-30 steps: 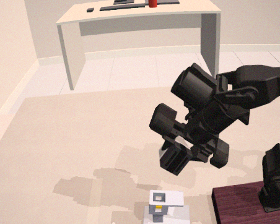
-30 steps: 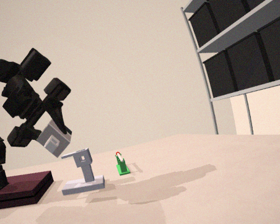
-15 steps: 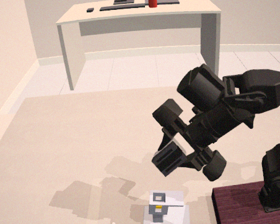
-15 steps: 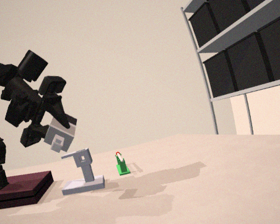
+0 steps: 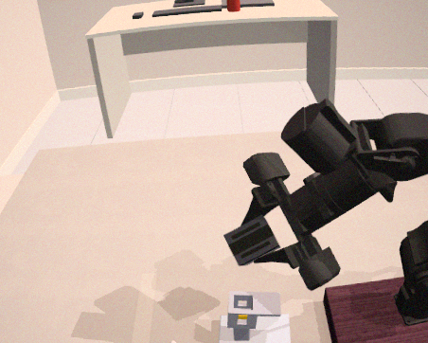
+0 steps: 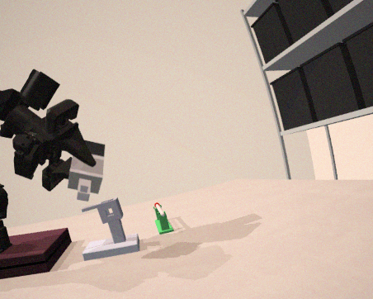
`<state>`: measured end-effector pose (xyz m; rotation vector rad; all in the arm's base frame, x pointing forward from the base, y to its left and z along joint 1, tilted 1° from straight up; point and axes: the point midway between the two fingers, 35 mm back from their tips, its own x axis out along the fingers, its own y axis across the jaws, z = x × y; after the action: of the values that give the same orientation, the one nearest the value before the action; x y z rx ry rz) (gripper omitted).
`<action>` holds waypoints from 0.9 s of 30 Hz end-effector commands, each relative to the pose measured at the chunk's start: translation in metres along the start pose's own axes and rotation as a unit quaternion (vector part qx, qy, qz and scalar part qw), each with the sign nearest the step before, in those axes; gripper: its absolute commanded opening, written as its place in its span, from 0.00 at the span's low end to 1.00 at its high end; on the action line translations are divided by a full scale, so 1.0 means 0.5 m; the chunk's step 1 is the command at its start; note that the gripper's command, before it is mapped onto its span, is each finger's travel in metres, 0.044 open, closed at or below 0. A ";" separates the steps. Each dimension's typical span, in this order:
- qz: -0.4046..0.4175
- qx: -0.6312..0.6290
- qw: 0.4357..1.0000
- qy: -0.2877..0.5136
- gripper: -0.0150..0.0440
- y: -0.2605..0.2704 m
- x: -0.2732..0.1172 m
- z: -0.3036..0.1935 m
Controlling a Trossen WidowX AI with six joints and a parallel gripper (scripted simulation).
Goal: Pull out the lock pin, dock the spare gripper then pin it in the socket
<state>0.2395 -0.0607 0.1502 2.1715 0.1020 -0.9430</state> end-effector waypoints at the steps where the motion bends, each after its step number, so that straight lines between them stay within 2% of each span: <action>1: 0.010 0.044 0.999 0.026 0.25 0.004 -0.010 -0.017; 14: 0.001 0.192 0.978 0.085 0.25 -0.007 -0.022 -0.051; 27: -0.027 0.332 0.932 0.140 0.25 -0.019 -0.039 -0.084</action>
<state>0.2470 -0.0261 0.1676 2.8589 -0.0271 -0.8100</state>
